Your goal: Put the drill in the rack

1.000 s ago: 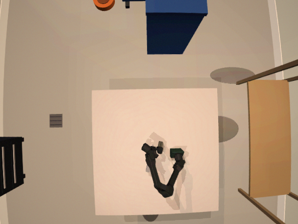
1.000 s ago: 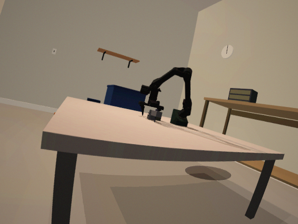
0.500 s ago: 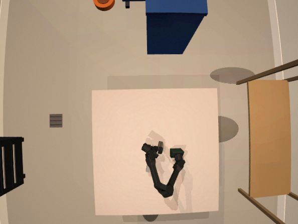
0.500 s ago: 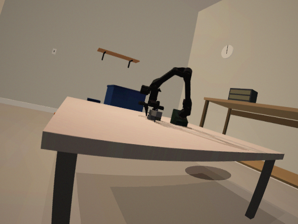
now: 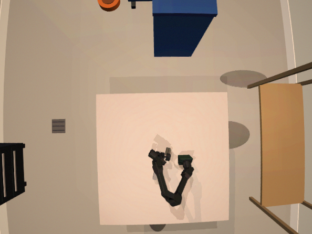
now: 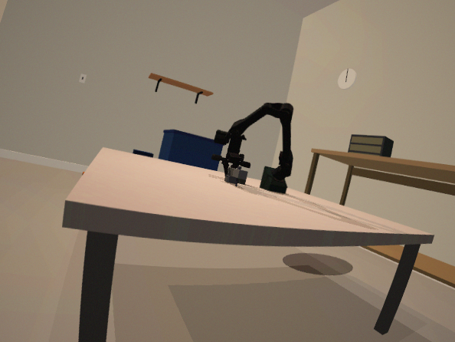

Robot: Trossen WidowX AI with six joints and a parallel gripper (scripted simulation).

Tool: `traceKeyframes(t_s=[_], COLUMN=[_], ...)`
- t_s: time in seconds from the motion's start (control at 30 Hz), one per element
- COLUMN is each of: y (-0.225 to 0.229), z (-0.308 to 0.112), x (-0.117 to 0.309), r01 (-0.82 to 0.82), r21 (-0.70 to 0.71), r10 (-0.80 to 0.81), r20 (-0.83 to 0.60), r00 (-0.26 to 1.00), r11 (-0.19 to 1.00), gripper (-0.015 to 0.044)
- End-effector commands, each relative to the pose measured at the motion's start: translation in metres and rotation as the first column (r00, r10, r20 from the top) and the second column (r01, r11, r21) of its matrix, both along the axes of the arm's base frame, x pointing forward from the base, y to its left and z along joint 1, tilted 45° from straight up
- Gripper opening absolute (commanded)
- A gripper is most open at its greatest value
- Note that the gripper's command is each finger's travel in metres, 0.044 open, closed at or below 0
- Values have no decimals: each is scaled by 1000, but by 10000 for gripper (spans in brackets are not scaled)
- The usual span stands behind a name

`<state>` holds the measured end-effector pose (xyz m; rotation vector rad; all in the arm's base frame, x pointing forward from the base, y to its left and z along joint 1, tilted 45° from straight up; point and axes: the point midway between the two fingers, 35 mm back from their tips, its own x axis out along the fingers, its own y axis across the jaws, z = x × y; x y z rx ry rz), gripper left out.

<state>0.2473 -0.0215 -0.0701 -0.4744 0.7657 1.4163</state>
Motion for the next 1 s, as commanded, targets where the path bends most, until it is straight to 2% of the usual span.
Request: traceKeyframes(t_s=[0.0,0.97], y=[-1,-19], z=[1,-18], x=[-1,-6], r01=[1,1], r21=[3,2], r10=[-1,-1], r20=[1,1], r00=[1000,1000], r11=[1000,1000], gripper=[0,0])
